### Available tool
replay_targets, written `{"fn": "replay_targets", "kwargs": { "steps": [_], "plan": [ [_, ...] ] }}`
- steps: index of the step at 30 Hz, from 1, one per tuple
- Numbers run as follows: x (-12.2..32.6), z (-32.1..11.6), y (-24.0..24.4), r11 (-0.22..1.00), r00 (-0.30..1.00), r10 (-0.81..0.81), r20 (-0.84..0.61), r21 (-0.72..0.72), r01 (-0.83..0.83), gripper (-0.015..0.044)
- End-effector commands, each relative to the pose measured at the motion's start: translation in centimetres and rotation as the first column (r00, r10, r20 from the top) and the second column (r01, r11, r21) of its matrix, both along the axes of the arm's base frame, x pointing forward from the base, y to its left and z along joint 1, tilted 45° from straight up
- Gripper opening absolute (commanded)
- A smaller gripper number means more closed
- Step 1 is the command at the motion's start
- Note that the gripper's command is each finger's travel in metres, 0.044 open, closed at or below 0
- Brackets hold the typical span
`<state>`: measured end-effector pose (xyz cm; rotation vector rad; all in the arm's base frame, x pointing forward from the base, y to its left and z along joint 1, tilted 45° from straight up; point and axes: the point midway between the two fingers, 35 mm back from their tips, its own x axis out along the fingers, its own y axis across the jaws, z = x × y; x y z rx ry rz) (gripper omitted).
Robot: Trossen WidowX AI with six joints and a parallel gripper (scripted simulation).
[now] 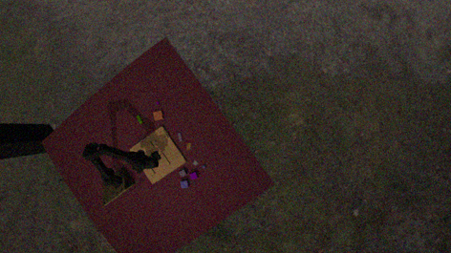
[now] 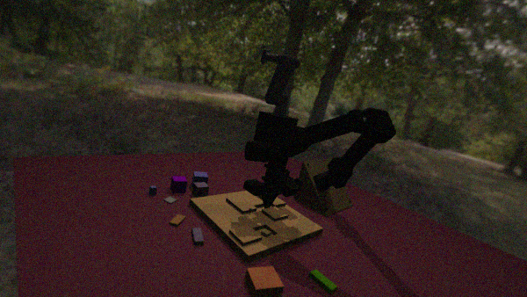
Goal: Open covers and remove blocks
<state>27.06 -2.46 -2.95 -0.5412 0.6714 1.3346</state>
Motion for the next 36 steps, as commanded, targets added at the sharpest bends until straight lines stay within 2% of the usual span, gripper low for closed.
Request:
{"fn": "replay_targets", "kwargs": {
  "steps": [1, 19, 36],
  "plan": [
    [0.1, 0.4, 0.4, 1.0, 1.0, -0.003, 0.006, 0.004, 0.003, 0.0],
    [0.2, 1.6, 1.7, 1.0, 1.0, -0.002, 0.006, 0.008, 0.002, 0.0],
    [0.1, 3.1, 0.4, 1.0, 1.0, -0.002, 0.005, 0.006, 0.002, 0.0]
  ]
}}
